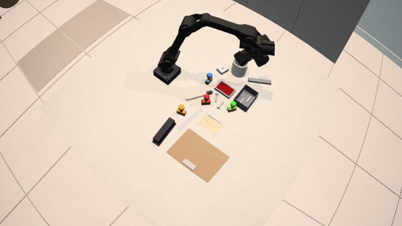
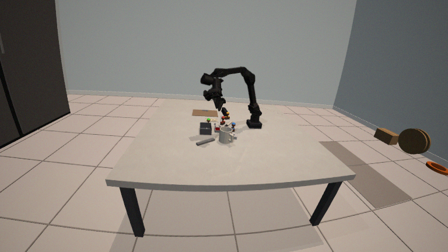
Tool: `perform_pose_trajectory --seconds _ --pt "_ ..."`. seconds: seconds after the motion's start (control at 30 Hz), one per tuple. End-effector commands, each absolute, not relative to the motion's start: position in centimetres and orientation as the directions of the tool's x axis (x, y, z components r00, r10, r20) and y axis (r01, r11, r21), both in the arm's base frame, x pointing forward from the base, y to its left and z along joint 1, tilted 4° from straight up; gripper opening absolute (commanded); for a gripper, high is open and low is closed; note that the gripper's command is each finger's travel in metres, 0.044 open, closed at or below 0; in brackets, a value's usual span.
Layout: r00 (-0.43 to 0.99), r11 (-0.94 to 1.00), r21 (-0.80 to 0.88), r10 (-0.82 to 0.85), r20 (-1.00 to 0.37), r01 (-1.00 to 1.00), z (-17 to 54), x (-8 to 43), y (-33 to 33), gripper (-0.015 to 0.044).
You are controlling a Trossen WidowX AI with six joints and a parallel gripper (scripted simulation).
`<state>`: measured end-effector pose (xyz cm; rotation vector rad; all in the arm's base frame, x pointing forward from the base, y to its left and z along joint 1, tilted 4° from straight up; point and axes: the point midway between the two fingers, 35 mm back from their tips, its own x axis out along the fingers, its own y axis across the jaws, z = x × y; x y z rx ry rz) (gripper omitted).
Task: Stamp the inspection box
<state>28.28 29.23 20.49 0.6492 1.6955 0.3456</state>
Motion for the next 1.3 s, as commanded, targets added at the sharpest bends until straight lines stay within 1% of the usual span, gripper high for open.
perform_pose_trajectory --seconds 0.0,0.17,0.27,0.33,0.7,1.27 --pt "-0.021 0.894 0.432 0.437 -0.899 0.115 17.1 31.6 24.6 0.0221" --pt "0.061 0.981 0.191 0.193 -0.979 -0.035 13.5 34.9 17.6 0.0221" --pt "0.079 0.992 0.024 0.034 -0.996 -0.123 11.8 35.6 12.7 0.0221" --pt "0.079 0.986 -0.048 -0.036 -0.996 -0.162 11.2 35.7 10.6 0.0221" --pt "0.079 0.984 -0.057 -0.044 -0.996 -0.167 11.0 36.1 10.6 0.0221" --pt "0.080 0.984 -0.057 -0.044 -0.996 -0.167 8.3 36.5 10.6 0.0221"
